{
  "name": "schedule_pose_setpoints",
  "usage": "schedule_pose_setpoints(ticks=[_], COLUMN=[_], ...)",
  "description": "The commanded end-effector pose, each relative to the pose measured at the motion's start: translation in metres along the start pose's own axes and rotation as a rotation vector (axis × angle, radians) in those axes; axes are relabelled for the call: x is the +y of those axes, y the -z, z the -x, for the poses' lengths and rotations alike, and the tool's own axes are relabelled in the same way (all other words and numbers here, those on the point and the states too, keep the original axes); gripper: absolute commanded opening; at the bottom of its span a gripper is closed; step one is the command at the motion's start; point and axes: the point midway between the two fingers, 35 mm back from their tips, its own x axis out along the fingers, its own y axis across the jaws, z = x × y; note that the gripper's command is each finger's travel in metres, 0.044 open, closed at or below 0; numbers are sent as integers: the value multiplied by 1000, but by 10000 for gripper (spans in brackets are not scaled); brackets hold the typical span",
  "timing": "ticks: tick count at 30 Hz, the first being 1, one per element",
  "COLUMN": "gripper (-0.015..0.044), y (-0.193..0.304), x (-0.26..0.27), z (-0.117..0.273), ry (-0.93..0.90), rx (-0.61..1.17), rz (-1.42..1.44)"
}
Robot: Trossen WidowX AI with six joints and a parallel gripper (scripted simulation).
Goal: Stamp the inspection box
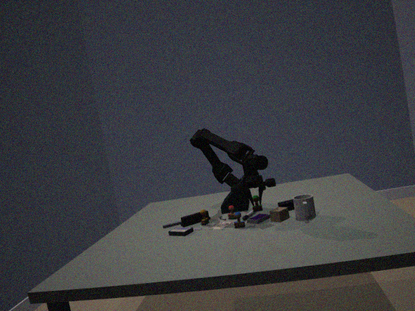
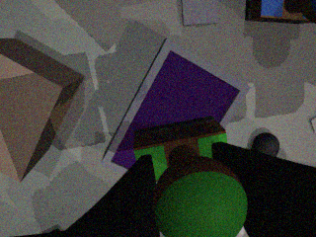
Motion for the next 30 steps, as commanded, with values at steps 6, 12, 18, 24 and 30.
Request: schedule_pose_setpoints(ticks=[6,12,18,24,30], gripper=[0,0,0,0,0], y=[2,2,2,2,3], x=[-1,-1,-1,-2,-2], z=[-9,-13,-17,-21,-25], ry=[7,7,7,8,8], rx=[7,7,7,7,7], rz=[5,5,4,4,3])
